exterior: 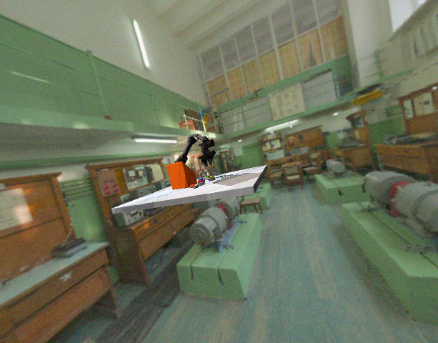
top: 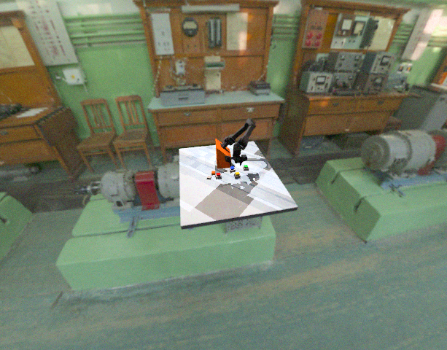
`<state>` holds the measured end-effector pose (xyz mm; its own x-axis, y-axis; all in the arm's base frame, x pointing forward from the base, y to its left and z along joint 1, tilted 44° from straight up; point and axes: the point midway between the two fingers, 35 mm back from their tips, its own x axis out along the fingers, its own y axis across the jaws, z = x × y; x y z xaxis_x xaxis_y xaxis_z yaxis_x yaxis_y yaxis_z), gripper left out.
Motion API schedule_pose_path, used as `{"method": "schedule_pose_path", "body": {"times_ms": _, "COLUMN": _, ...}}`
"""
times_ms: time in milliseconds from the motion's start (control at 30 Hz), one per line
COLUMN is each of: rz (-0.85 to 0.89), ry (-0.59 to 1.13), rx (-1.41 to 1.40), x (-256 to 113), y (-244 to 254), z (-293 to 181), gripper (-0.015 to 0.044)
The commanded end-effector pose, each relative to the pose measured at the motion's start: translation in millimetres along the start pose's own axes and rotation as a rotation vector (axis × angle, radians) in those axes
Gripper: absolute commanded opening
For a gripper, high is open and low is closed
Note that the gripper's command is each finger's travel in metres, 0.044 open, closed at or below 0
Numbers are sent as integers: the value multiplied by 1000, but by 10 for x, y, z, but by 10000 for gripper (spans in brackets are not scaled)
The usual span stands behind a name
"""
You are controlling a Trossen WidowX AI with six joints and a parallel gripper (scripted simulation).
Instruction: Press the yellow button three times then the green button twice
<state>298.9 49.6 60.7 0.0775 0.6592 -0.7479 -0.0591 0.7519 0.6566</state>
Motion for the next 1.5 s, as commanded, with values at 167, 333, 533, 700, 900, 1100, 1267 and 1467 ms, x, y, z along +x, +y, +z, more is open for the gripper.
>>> {"method": "schedule_pose_path", "body": {"times_ms": 167, "rz": 42, "ry": 26, "rx": -21, "x": 152, "y": 248, "z": -154, "gripper": 348}}
{"method": "schedule_pose_path", "body": {"times_ms": 333, "rz": 46, "ry": 26, "rx": -21, "x": 664, "y": 281, "z": -180, "gripper": 216}}
{"method": "schedule_pose_path", "body": {"times_ms": 533, "rz": 46, "ry": 26, "rx": -21, "x": 664, "y": 281, "z": -180, "gripper": 59}}
{"method": "schedule_pose_path", "body": {"times_ms": 700, "rz": 46, "ry": 26, "rx": -21, "x": 664, "y": 281, "z": -180, "gripper": 20}}
{"method": "schedule_pose_path", "body": {"times_ms": 900, "rz": 46, "ry": 26, "rx": -21, "x": 667, "y": 281, "z": -180, "gripper": 20}}
{"method": "schedule_pose_path", "body": {"times_ms": 1100, "rz": 46, "ry": 26, "rx": -21, "x": 754, "y": 284, "z": -179, "gripper": 20}}
{"method": "schedule_pose_path", "body": {"times_ms": 1267, "rz": 46, "ry": 26, "rx": -21, "x": 835, "y": 288, "z": -181, "gripper": 20}}
{"method": "schedule_pose_path", "body": {"times_ms": 1467, "rz": 47, "ry": 26, "rx": -21, "x": 932, "y": 294, "z": -186, "gripper": 20}}
